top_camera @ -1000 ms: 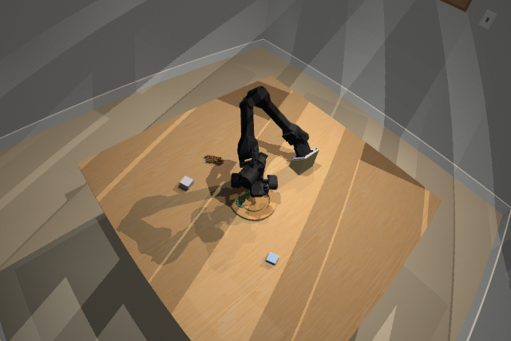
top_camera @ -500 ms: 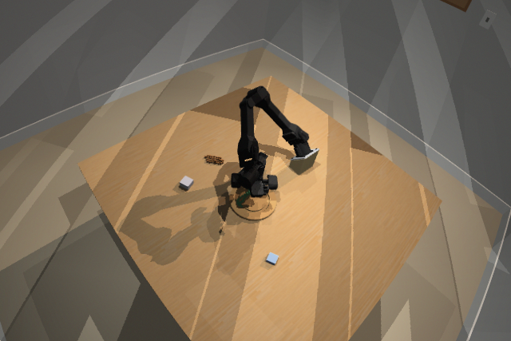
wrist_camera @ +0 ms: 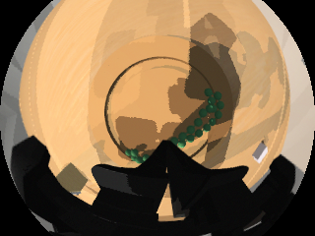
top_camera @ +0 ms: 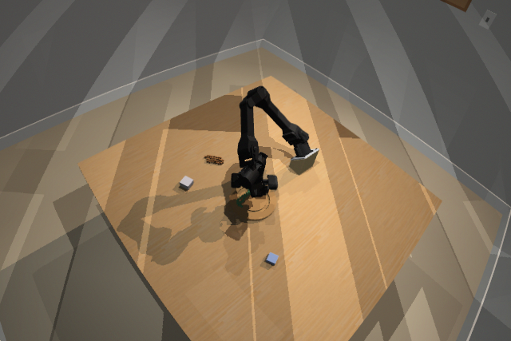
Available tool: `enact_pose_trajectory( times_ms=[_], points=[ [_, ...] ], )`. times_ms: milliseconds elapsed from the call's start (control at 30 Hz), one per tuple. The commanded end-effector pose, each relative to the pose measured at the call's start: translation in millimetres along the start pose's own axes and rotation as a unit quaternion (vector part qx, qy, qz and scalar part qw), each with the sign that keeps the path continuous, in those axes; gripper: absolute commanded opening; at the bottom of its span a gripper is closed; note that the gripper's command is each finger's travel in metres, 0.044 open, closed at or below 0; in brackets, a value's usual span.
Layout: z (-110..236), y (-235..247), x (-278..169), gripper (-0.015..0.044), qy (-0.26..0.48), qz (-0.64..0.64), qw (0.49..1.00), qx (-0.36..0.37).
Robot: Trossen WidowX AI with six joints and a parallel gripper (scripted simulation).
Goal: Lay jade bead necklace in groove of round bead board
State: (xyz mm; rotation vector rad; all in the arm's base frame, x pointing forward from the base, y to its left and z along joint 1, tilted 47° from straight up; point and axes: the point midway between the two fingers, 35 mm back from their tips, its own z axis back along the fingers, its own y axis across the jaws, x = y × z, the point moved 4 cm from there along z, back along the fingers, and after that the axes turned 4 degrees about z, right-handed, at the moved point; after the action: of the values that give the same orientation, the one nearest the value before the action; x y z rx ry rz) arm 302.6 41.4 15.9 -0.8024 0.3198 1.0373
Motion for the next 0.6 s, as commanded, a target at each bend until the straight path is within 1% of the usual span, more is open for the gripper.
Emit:
enact_pose_trajectory(
  times_ms=[0,267,567],
  points=[
    [-2.8,2.3,-1.1,0.0000,0.003,0.004,1.000,0.005],
    [-2.8,2.3,-1.1,0.0000,0.003,0.004,1.000,0.005],
    [0.0,0.0,0.0,0.0236,0.000,0.000,1.000,0.000]
  ],
)
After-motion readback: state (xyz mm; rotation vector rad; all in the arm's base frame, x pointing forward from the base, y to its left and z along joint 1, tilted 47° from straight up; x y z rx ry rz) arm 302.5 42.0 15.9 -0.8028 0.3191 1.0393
